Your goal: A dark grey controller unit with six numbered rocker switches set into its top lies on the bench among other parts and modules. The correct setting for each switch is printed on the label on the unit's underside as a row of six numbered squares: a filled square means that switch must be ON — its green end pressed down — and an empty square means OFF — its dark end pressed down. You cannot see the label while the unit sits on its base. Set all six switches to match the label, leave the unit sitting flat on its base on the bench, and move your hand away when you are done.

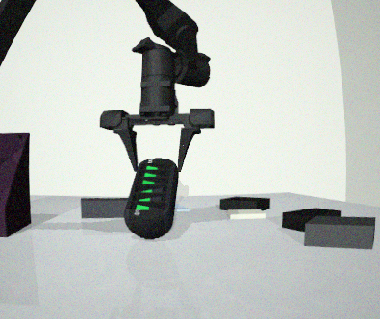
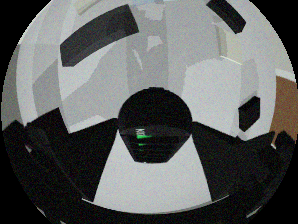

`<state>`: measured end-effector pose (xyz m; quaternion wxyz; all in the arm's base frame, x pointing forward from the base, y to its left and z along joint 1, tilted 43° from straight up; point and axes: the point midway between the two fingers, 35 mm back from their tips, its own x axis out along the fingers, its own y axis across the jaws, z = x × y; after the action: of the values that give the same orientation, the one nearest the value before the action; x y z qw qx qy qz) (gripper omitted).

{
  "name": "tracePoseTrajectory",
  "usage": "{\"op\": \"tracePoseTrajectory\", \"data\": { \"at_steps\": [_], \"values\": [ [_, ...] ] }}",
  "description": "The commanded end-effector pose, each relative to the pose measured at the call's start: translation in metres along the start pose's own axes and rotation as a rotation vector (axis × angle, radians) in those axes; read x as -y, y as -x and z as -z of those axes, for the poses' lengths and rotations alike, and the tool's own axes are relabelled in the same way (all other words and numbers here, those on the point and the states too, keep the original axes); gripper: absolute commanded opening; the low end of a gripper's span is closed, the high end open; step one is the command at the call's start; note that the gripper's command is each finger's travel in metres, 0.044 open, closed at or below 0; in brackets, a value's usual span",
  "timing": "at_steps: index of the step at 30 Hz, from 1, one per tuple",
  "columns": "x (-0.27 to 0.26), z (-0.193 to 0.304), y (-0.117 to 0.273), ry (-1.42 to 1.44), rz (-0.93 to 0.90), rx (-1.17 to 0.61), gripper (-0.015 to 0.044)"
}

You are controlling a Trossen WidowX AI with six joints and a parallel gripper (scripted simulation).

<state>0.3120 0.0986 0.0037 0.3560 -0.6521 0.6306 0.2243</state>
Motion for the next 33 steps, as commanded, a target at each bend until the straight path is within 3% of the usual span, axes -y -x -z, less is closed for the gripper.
{"op": "tracePoseTrajectory", "data": {
  "at_steps": [1, 33],
  "values": [
    [0.001, 0.006, 0.004, -0.001, 0.004, 0.012, 0.0336],
    [0.001, 0.029, 0.018, 0.0, 0.004, 0.08, 0.0336]
  ]
}}
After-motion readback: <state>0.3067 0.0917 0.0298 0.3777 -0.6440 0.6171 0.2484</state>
